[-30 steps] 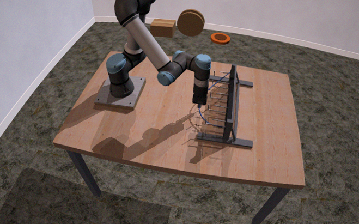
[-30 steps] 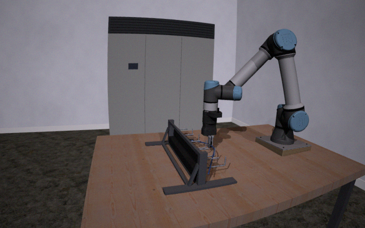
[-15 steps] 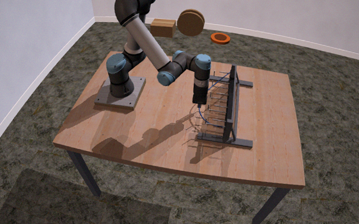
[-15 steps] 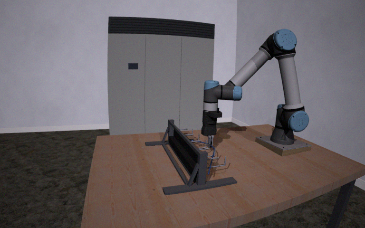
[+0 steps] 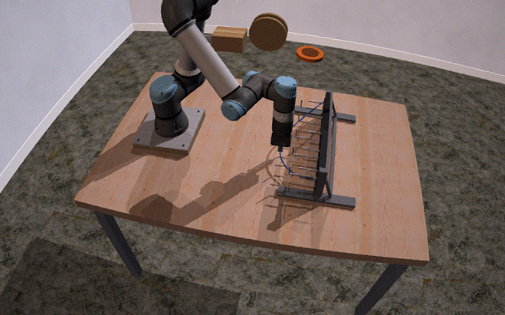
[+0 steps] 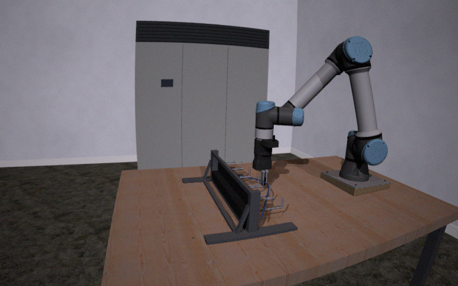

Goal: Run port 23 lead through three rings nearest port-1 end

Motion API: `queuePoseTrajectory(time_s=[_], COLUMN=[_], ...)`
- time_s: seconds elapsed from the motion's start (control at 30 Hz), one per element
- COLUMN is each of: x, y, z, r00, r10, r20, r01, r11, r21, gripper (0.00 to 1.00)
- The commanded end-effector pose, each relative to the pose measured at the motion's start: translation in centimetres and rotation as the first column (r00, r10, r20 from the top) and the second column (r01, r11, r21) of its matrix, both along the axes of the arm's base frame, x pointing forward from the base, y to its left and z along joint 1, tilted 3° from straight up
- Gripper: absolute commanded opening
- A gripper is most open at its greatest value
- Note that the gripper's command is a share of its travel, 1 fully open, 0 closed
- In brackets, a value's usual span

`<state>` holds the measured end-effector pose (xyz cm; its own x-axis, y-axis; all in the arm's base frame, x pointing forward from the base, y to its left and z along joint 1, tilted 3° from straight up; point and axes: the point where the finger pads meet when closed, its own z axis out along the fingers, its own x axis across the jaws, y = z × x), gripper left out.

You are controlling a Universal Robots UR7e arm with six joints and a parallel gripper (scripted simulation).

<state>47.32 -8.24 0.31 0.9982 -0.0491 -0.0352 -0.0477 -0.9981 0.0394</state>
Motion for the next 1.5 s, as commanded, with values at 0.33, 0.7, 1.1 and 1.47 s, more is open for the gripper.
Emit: queuePoseTrajectory(time_s=[0.33, 0.7, 1.1, 1.47], x=[0.0, 0.1, 0.1, 0.2], y=[0.0, 0.0, 0.1, 0.2], z=[0.1, 0.5, 2.7, 5.0], r00=[1.000, 1.000, 1.000, 1.000], r10=[0.000, 0.000, 0.000, 0.000], r20=[0.001, 0.001, 0.001, 0.001], r01=[0.000, 0.000, 0.000, 0.000], r11=[1.000, 1.000, 1.000, 1.000], r21=[-0.001, -0.001, -0.001, -0.001], gripper=[0.00, 0.00, 0.00, 0.00])
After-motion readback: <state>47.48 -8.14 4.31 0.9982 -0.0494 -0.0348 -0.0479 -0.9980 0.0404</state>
